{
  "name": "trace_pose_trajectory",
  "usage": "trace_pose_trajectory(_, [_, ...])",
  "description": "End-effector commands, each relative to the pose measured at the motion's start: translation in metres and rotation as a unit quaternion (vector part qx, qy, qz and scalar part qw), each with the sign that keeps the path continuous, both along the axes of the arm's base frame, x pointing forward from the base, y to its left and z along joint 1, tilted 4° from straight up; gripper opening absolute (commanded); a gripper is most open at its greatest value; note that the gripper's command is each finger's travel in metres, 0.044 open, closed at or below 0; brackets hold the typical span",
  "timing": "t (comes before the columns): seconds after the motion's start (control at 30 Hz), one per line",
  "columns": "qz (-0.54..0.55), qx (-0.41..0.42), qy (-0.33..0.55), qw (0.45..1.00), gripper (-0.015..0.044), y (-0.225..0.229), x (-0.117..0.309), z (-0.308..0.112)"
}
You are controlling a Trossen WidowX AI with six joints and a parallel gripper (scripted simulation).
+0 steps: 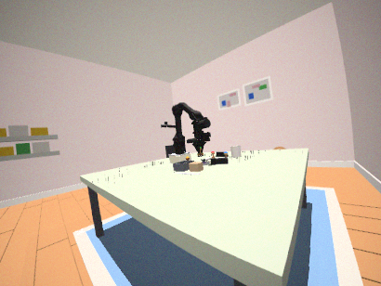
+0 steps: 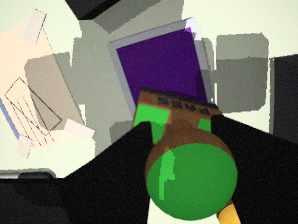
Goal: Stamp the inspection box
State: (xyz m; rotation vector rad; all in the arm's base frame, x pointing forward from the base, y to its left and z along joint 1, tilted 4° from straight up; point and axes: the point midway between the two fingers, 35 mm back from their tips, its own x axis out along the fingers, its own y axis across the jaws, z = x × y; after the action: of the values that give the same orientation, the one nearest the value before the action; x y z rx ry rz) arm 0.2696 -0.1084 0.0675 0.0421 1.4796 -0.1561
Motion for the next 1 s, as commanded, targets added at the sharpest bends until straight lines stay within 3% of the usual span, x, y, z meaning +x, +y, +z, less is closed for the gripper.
trace_pose_trajectory(0.0, [-0.001,0.0,0.004,1.0,0.0,0.0,-0.002,-0.005])
trace_pose_trajectory(0.97, [-0.001,-0.001,0.005,1.0,0.0,-0.001,-0.001,-0.024])
